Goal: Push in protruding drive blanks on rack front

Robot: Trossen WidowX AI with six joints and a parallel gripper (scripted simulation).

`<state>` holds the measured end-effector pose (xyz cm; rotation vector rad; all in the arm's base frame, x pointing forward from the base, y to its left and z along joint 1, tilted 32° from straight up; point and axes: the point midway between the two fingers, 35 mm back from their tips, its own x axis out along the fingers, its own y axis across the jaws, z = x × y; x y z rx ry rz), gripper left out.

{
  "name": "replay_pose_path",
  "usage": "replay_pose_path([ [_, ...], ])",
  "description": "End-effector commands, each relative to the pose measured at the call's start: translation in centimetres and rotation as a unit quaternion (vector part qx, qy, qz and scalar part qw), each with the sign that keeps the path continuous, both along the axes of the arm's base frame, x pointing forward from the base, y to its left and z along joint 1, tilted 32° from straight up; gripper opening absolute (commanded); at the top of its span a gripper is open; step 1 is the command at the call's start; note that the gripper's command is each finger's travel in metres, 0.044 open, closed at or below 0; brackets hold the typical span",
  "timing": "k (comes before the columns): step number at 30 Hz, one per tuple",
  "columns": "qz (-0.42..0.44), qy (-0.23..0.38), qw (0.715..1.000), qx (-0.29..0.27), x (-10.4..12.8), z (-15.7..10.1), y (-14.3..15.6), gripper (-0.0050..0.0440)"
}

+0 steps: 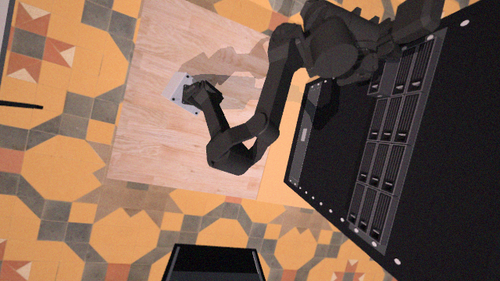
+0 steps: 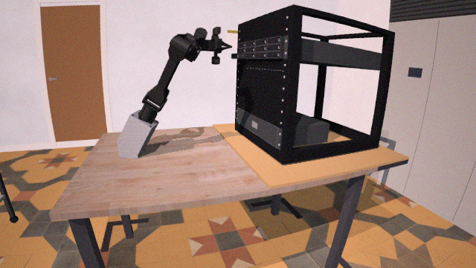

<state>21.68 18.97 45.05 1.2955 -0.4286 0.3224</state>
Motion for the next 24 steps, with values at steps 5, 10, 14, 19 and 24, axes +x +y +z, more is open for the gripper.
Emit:
replay_pose_path([
  [5, 0.001, -0.008, 1.000, 0.017, -0.2, 1.1, -0.6, -0.0050],
  [10, 0.001, -0.005, 1.000, 0.010, -0.2, 0.3, -0.4, -0.0050],
  [14, 0.001, -0.008, 1.000, 0.017, -0.4, -1.0, -1.3, -0.0050],
  [19, 0.001, -0.008, 1.000, 0.017, -0.4, -1.4, -1.6, -0.0050],
  [24, 0.001, -0.008, 1.000, 0.017, 0.9, -0.7, -1.6, -0.0050],
])
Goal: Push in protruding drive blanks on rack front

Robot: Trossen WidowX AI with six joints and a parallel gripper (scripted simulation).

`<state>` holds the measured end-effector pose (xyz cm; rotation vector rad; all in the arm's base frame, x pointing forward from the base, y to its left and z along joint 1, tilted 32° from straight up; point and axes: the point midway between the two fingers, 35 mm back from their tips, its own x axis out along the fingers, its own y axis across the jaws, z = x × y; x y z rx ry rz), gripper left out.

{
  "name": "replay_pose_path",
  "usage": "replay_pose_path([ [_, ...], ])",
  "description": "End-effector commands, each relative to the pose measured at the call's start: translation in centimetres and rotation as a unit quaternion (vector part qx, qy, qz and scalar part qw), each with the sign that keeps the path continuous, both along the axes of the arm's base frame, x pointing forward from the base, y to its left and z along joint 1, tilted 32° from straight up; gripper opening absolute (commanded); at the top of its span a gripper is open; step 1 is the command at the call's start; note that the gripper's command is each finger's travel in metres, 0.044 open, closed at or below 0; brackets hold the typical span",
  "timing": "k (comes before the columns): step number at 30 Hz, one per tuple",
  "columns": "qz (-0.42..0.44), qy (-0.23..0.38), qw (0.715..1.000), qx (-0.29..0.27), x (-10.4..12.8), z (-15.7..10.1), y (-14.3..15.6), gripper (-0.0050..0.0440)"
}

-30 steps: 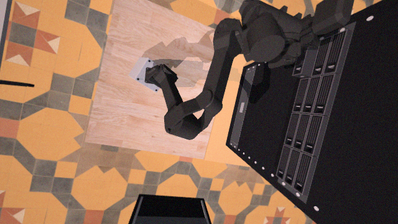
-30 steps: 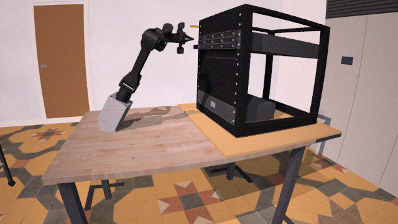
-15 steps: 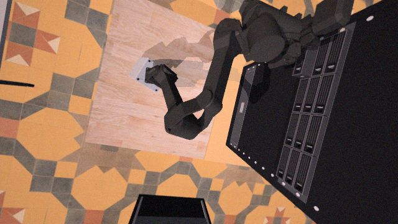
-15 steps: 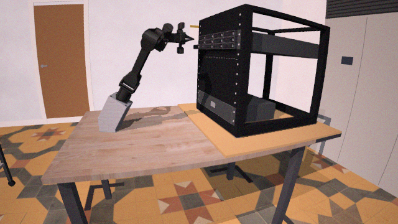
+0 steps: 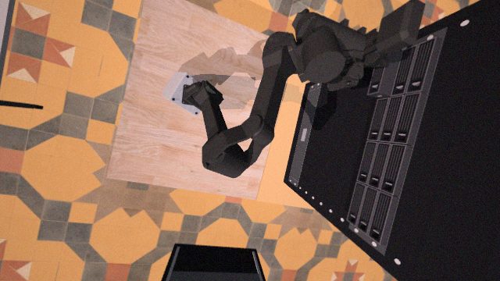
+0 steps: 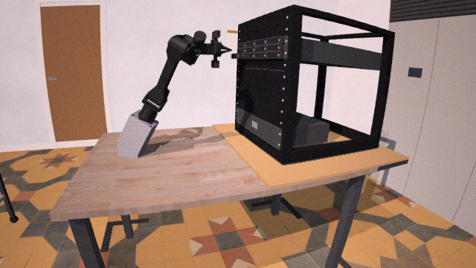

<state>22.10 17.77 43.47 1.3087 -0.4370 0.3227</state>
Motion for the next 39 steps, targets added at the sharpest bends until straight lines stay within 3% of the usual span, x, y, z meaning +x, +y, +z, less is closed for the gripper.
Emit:
replay_pose_path([
  [1, 0.002, -0.006, 1.000, 0.009, 0.54, 0.96, -0.43, -0.0050],
  [39, 0.002, -0.006, 1.000, 0.009, 0.47, 1.53, -0.62, -0.0050],
])
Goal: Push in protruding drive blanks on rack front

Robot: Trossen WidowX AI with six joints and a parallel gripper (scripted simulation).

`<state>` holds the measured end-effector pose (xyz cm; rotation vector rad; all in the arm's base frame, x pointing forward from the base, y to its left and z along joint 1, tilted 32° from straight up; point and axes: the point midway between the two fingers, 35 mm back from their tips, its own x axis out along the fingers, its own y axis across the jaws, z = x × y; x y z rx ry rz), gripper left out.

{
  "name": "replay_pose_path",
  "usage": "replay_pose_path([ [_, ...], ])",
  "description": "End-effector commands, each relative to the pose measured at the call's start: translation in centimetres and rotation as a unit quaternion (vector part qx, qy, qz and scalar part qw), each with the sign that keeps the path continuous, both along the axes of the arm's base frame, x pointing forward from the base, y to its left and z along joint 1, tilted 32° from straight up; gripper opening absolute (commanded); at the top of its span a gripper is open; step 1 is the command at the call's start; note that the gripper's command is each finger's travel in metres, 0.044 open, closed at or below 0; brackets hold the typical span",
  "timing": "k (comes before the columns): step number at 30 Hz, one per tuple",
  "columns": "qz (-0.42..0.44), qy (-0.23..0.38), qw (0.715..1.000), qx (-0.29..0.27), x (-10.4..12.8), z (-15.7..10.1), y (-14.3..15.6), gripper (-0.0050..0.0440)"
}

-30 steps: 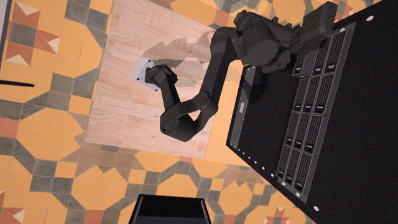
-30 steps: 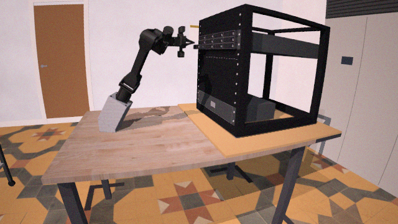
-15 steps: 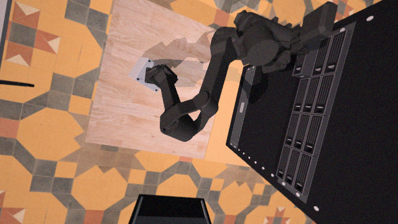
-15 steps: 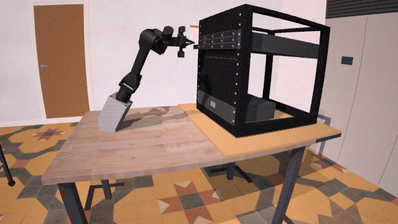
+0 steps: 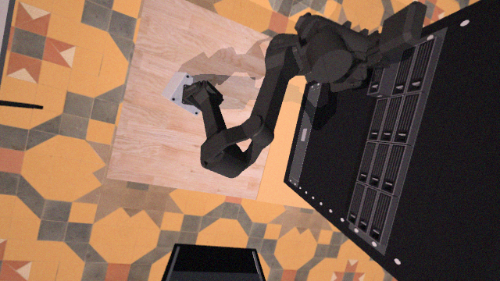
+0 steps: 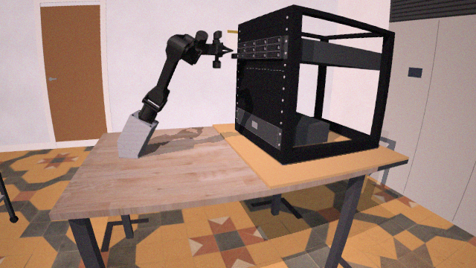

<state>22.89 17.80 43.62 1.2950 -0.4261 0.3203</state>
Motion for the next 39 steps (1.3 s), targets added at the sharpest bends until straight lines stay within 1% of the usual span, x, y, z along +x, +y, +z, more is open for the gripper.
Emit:
replay_pose_path([
  [1, 0.001, -0.010, 1.000, 0.017, -0.33, 1.41, -0.67, -0.0050],
  [32, 0.001, -0.010, 1.000, 0.017, -0.27, 1.46, -0.68, -0.0050],
  [39, 0.001, -0.010, 1.000, 0.017, 0.50, 1.98, -0.78, -0.0050],
])
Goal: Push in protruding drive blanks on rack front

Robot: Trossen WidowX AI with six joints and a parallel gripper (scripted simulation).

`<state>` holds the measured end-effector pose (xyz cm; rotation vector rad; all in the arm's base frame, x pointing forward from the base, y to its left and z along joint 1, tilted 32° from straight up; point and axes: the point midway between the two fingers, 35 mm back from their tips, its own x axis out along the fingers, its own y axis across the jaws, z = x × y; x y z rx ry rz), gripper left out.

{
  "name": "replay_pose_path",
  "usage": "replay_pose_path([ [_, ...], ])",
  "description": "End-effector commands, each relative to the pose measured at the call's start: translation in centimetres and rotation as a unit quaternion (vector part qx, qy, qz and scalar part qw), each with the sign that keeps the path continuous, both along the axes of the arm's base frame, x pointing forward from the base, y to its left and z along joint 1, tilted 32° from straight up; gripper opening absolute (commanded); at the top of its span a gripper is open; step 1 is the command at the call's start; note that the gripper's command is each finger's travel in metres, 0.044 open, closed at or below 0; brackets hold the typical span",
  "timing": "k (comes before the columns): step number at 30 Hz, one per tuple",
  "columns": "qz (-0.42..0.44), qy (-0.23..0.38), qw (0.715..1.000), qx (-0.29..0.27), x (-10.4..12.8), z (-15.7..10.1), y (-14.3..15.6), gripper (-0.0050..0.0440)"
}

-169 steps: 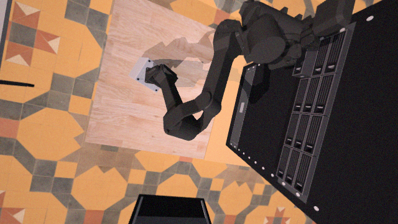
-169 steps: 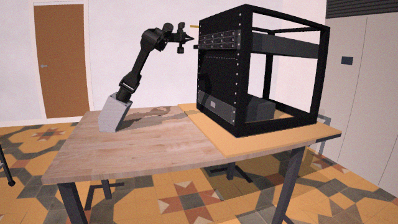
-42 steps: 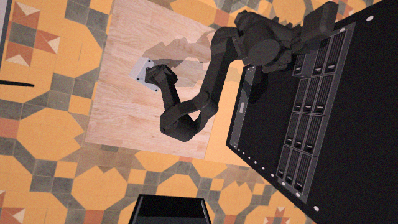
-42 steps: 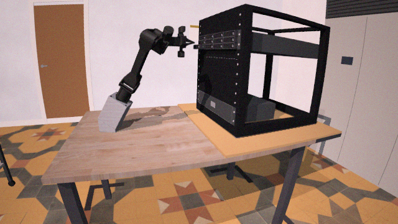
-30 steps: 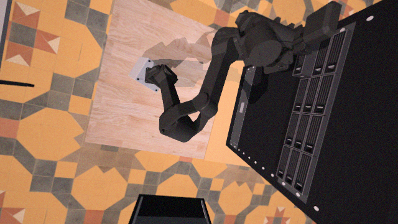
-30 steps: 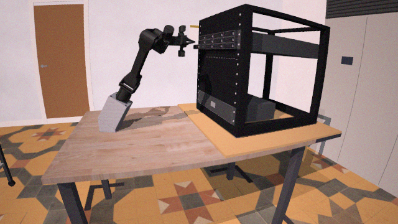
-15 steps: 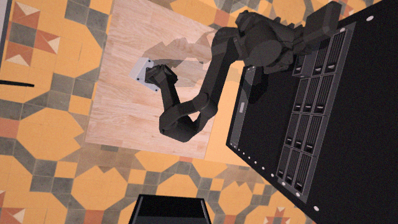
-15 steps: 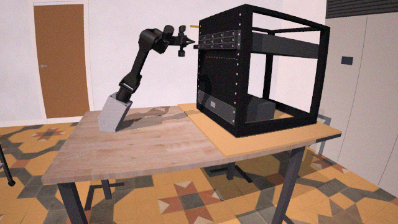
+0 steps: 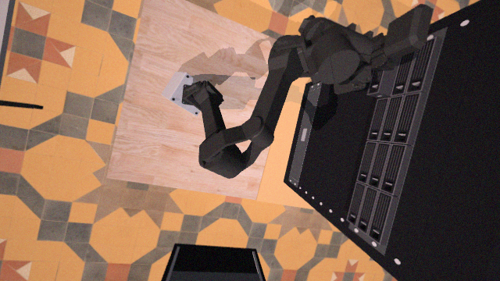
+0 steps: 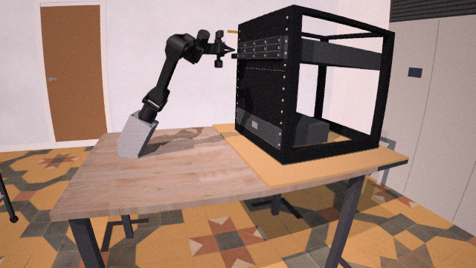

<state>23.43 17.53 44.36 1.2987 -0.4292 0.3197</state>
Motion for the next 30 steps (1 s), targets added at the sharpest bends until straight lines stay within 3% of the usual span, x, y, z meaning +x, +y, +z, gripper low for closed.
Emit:
replay_pose_path([
  [1, 0.002, -0.009, 1.000, 0.015, -0.04, 1.24, -0.51, -0.0050],
  [30, 0.002, -0.009, 1.000, 0.015, 0.85, 1.68, -0.44, -0.0050],
])
